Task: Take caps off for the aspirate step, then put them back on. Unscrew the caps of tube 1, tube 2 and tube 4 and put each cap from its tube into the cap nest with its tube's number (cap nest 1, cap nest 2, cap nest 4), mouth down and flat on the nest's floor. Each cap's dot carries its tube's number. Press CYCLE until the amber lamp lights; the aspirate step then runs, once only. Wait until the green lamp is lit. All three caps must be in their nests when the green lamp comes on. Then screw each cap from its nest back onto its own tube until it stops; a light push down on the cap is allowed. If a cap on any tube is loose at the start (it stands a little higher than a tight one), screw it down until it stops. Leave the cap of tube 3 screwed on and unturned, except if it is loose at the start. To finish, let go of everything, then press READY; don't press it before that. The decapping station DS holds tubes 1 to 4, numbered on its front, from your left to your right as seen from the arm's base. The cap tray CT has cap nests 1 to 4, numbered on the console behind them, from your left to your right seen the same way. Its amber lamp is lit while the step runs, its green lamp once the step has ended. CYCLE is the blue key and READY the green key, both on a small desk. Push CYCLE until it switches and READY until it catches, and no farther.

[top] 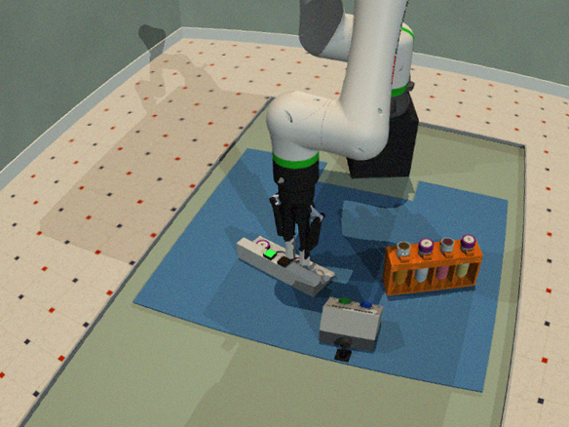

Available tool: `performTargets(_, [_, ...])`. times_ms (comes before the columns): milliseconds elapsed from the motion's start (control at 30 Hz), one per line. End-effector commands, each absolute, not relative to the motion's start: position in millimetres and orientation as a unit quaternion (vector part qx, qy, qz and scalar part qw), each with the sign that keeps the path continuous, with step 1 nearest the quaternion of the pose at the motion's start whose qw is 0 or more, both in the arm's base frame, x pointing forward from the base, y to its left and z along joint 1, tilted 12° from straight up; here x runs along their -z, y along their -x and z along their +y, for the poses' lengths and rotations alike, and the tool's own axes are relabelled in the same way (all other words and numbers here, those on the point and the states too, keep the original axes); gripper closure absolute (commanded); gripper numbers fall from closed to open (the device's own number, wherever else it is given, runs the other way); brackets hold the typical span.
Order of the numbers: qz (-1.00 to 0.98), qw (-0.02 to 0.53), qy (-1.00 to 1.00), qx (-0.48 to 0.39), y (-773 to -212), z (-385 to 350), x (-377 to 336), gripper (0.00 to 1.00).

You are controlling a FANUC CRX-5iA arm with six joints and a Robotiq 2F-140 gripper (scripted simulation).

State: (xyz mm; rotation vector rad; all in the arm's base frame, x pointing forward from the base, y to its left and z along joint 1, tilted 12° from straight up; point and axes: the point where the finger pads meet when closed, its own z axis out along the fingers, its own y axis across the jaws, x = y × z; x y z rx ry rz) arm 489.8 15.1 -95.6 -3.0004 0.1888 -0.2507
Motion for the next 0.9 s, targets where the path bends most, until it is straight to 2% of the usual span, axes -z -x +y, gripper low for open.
performTargets(0, [0.063,0.062,0.993,0.083,-488,14,86,1.0])
performTargets(867, [0.063,0.062,0.993,0.083,-467,0,-32,1.0])
